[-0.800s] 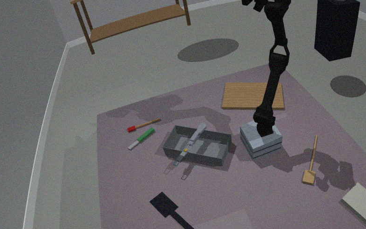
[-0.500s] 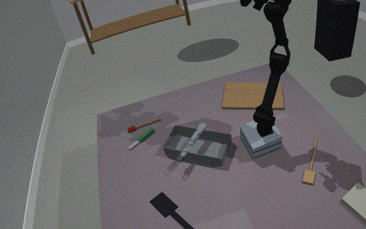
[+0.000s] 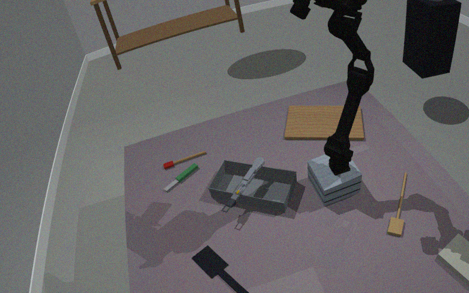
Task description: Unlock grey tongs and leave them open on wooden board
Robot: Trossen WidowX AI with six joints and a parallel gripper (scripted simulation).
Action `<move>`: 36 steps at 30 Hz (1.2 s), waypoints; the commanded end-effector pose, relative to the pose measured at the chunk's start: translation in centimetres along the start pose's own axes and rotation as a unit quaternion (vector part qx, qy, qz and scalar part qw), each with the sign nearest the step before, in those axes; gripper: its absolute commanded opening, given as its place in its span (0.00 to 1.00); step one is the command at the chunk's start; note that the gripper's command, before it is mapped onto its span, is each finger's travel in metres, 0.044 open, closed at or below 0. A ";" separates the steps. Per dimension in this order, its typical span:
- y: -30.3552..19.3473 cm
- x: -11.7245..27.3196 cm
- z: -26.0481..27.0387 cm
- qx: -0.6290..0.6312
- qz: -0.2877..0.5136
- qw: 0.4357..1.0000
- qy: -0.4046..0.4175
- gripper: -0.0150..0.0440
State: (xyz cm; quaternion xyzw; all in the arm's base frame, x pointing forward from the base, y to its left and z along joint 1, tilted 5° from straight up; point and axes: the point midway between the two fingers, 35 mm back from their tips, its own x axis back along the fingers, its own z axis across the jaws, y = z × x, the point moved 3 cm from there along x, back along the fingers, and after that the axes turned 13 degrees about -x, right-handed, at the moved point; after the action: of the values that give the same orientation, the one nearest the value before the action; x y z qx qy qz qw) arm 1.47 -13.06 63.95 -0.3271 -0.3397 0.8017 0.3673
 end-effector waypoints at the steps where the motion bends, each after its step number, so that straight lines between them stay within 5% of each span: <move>1: -1.7 0.3 -2.0 0.077 0.017 0.997 0.012 0.69; 9: -5.2 0.6 -6.7 0.261 0.052 0.962 0.053 0.69; 15: -7.8 0.4 -13.5 0.462 0.096 0.879 0.073 0.69; 28: -6.8 -1.1 -30.1 0.779 0.193 0.594 0.051 0.69; 36: -1.0 -1.5 -41.7 0.907 0.285 0.310 0.014 0.69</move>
State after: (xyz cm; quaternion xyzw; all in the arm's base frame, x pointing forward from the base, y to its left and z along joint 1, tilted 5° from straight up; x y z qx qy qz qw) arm 32.62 -0.92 46.70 0.0733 0.6535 0.7107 0.2500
